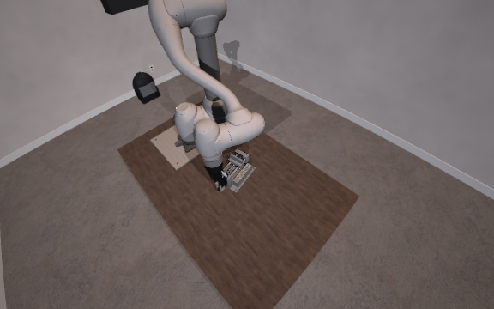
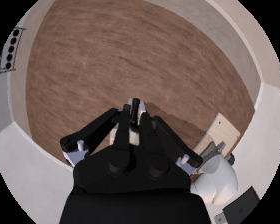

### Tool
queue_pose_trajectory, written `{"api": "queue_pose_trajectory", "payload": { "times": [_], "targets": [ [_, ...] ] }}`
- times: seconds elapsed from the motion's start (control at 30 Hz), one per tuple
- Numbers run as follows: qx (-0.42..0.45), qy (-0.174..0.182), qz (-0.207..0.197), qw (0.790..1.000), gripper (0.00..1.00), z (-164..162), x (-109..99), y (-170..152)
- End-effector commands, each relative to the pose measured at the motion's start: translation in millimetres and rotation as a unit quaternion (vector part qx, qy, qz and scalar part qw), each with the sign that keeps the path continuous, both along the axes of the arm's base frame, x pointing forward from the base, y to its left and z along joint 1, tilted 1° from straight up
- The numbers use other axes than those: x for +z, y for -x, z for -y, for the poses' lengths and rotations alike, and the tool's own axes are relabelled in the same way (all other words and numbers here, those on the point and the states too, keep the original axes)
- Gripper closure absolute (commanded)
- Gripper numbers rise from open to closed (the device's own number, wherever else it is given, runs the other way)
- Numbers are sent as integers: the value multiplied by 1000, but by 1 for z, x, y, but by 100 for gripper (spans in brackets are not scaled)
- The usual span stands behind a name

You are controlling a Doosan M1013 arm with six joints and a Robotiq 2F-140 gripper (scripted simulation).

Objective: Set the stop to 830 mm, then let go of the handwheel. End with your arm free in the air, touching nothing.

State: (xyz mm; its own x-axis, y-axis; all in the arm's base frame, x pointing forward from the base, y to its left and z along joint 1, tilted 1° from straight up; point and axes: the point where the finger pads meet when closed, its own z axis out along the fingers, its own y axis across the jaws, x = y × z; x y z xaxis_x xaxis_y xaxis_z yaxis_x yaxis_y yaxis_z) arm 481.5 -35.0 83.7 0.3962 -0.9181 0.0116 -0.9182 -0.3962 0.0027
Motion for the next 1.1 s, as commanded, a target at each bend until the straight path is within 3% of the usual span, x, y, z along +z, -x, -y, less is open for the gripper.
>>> {"api": "queue_pose_trajectory", "payload": {
  "times": [0.0, 1.07],
  "targets": [
    [0, 0, 0, 1000, 96, 0, 2, 0],
    [0, 0, 0, 1000, 96, 5, 20, 13]
  ]
}}
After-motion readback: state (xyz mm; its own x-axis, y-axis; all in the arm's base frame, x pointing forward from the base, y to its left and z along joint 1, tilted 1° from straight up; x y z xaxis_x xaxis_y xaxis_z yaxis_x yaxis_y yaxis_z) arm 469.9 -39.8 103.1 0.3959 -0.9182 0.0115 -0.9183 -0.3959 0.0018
